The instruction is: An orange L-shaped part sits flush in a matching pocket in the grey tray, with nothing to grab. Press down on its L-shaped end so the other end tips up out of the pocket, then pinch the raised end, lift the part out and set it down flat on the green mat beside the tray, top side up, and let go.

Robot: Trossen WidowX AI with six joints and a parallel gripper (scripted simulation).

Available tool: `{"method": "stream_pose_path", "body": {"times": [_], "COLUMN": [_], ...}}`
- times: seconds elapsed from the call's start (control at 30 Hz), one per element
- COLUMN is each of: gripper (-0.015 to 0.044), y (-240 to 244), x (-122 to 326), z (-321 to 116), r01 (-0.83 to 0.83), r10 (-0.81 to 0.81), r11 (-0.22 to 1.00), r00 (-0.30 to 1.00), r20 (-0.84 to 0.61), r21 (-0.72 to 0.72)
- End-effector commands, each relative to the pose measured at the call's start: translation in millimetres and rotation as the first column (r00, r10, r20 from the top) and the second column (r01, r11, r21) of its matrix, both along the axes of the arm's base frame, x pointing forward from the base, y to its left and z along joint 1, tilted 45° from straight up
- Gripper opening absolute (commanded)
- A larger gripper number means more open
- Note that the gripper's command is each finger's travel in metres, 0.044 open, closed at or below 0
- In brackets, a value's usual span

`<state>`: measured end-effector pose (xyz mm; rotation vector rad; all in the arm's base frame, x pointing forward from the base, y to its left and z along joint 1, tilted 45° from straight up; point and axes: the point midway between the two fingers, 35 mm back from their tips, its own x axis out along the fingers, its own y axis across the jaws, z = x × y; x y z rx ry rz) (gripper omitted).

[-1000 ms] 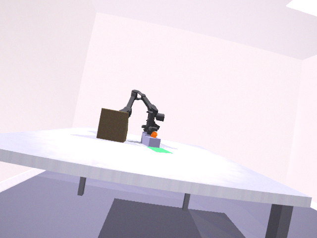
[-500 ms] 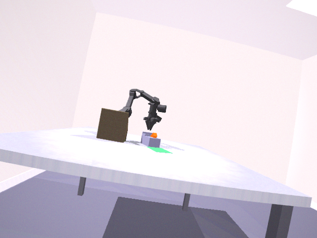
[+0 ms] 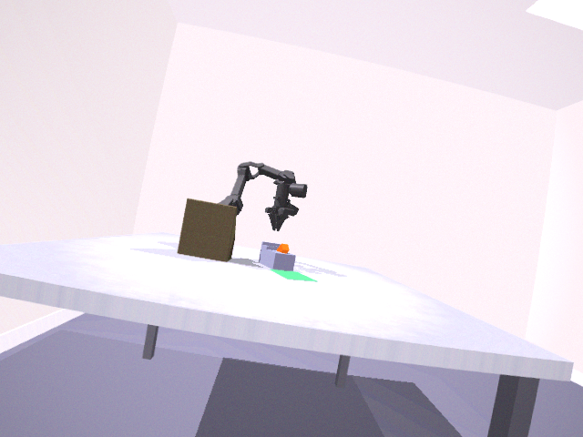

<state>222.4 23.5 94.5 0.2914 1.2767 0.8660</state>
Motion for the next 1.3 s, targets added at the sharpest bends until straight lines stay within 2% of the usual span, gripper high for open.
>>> {"method": "stream_pose_path", "body": {"times": [0.0, 0.47, 0.6, 0.63, 0.7, 0.8, 0.93, 1.0, 1.07, 1.27], "gripper": [0.0180, 0.0180, 0.0280, 0.0280, 0.0280, 0.0280, 0.0280, 0.0280, 0.0280, 0.0280], "y": [-0.2, -0.2, -5.2, -7.7, -13.7, -23.7, -37.4, -44.4, -49.0, -49.5], "x": [0.3, 0.3, 5.2, 7.5, 13.0, 21.3, 31.5, 36.0, 38.8, 39.2], "z": [-0.1, -0.1, -3.6, -5.4, -10.0, -18.1, -30.3, -36.9, -41.4, -42.0], "r01": [0.003, 0.003, 0.123, 0.179, 0.312, 0.501, 0.675, 0.719, 0.730, 0.731], "r10": [-0.003, -0.003, -0.122, -0.177, -0.307, -0.488, -0.647, -0.682, -0.688, -0.687], "r11": [1.000, 1.000, 0.992, 0.984, 0.949, 0.857, 0.680, 0.576, 0.507, 0.498], "r00": [1.000, 1.000, 0.985, 0.968, 0.901, 0.718, 0.366, 0.160, 0.023, 0.005], "r20": [0.000, 0.000, -0.119, -0.175, -0.307, -0.496, -0.669, -0.714, -0.726, -0.726], "r21": [0.000, 0.000, -0.003, -0.009, -0.037, -0.119, -0.288, -0.389, -0.458, -0.466]}}
